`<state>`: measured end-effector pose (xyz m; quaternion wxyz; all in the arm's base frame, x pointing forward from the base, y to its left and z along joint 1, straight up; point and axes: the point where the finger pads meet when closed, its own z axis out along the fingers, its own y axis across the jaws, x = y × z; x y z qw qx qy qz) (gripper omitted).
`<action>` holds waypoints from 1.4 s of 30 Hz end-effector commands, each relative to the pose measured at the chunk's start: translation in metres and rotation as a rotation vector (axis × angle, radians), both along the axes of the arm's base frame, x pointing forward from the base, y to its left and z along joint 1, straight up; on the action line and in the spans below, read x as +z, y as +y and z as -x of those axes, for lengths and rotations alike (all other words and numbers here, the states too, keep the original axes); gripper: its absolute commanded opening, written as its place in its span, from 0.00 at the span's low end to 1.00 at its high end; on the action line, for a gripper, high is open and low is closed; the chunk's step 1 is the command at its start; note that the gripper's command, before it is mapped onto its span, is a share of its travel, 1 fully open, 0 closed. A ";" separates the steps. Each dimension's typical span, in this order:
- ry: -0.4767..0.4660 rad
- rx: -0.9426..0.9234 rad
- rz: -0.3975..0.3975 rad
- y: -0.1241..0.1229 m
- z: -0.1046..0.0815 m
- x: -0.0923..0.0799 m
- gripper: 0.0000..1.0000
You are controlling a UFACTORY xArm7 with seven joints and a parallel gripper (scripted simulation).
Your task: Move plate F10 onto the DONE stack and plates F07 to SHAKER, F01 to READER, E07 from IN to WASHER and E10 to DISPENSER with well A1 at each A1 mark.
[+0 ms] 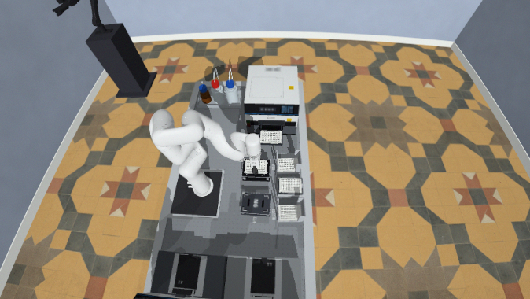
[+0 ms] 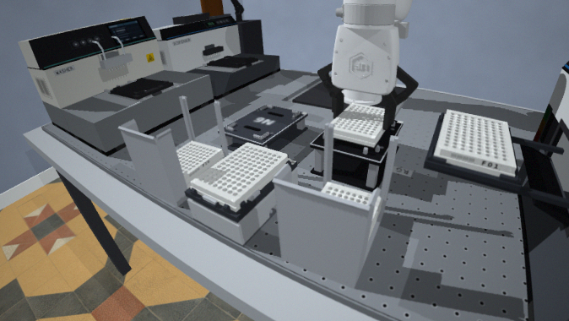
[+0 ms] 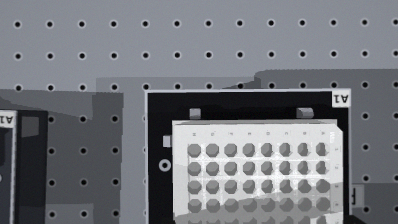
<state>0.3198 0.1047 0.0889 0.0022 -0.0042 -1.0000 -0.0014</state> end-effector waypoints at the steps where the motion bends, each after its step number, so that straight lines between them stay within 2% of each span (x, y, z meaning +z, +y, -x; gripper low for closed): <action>1: -0.003 0.000 -0.001 0.000 -0.001 0.001 0.00; 42: -0.003 0.000 -0.001 0.000 -0.001 -0.009 0.00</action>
